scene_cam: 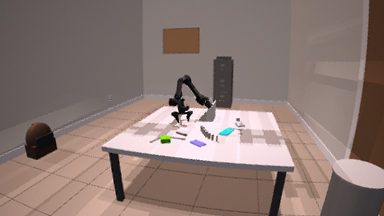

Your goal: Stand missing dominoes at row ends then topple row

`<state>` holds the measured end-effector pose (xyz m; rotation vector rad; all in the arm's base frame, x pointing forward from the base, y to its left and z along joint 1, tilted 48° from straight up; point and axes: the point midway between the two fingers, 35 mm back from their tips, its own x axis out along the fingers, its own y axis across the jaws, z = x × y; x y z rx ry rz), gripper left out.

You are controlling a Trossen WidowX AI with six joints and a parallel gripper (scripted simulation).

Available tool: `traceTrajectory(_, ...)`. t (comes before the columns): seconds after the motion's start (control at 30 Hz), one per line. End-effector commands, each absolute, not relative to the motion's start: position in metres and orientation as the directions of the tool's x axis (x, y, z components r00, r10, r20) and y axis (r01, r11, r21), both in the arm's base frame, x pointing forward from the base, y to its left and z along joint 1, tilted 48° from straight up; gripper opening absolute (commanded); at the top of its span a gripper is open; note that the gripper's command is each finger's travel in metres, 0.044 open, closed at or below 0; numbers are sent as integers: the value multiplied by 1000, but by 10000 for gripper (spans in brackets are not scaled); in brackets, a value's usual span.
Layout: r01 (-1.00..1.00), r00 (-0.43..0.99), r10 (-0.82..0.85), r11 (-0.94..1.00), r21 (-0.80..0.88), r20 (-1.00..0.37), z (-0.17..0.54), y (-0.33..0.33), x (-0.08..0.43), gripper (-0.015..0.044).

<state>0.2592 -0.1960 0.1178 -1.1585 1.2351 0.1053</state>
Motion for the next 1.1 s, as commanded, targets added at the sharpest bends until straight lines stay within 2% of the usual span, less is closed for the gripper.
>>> traceTrajectory(0.0,-973,2,-708,160,-164,-706,170,-173,207,440)
traceTrajectory(0.13,-992,-40,-747,110,-64,-664,184,-170,200,440)
traceTrajectory(0.53,-992,-41,-747,110,-64,-664,183,-171,200,440)
traceTrajectory(0.83,-992,-40,-749,111,-65,-662,144,-215,198,440)
traceTrajectory(1.07,-992,-40,-750,110,-64,-660,139,-221,197,440)
